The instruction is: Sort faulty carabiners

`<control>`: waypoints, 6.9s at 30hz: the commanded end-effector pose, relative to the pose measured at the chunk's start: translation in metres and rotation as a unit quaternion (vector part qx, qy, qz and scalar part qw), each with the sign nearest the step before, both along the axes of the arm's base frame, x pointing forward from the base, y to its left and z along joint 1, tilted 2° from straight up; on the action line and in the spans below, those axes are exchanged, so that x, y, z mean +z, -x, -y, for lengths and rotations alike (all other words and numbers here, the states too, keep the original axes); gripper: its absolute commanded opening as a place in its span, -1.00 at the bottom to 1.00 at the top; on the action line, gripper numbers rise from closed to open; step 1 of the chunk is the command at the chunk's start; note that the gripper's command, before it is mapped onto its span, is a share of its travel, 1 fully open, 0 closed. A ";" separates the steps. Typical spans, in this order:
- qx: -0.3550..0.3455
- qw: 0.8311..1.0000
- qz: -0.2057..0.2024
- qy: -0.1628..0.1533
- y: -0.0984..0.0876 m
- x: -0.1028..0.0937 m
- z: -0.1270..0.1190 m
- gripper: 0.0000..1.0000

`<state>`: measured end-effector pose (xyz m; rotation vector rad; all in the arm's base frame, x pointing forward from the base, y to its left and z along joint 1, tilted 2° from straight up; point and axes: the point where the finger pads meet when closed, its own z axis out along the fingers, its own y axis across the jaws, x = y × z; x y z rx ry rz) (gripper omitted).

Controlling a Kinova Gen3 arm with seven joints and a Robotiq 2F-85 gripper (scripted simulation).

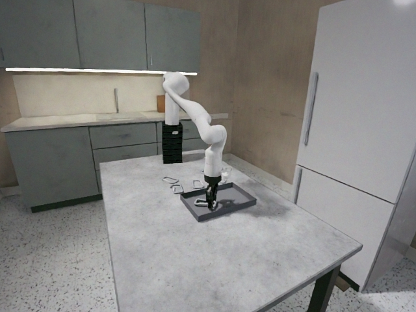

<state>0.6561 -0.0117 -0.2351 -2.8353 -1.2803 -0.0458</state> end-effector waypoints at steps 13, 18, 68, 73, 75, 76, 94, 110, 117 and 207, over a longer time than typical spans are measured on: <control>0.000 1.000 0.001 0.000 -0.001 -0.002 -0.002 -1.00; 0.000 1.000 0.001 0.000 -0.001 -0.002 -0.002 -1.00; -0.001 1.000 0.001 0.000 -0.001 -0.002 -0.002 -1.00; -0.001 1.000 0.001 0.000 -0.001 -0.002 -0.002 -1.00; -0.001 1.000 0.001 0.000 -0.001 -0.002 -0.002 -1.00; -0.001 1.000 0.001 0.000 -0.001 -0.002 -0.002 -1.00; -0.001 1.000 0.001 0.000 0.000 0.068 0.001 1.00; -0.001 1.000 0.001 0.000 0.000 0.098 0.002 1.00; 0.007 1.000 0.002 0.002 -0.001 0.093 0.001 1.00; 0.032 0.999 -0.009 0.003 0.189 0.251 -0.020 1.00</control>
